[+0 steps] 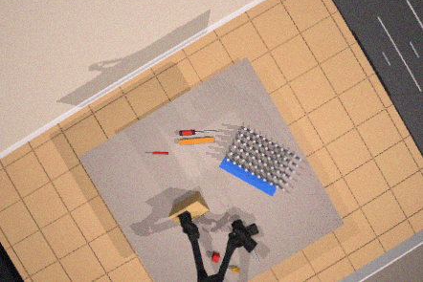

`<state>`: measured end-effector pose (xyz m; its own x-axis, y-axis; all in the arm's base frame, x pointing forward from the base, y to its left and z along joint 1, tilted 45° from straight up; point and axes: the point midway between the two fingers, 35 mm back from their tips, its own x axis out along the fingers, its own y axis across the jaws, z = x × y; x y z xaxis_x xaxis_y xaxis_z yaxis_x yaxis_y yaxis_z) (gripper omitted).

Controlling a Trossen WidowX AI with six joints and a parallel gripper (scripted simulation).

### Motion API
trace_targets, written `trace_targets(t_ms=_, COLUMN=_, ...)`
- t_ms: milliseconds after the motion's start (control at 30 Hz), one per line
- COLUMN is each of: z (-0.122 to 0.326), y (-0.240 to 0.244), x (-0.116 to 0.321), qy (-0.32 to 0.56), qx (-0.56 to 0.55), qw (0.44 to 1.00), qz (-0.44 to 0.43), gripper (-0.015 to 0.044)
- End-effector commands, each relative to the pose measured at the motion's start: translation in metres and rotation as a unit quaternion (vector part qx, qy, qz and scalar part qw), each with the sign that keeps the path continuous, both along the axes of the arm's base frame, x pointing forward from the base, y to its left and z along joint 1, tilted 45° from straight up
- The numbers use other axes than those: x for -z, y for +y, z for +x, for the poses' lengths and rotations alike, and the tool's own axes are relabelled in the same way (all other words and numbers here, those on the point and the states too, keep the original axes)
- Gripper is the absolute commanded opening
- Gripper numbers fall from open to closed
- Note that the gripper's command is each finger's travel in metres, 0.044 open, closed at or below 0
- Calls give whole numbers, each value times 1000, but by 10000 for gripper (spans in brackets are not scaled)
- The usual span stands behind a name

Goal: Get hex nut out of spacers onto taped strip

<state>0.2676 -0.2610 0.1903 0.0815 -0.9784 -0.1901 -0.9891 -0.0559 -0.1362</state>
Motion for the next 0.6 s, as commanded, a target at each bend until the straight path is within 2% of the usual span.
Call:
trace_targets(t_ms=0, z=6, y=8, x=-6, qy=-22, qx=-13, qw=1000, qz=4, gripper=0)
trace_targets(t_ms=567, z=14, y=42, x=-22, qy=-10, qx=13, qw=999, qz=46, gripper=0)
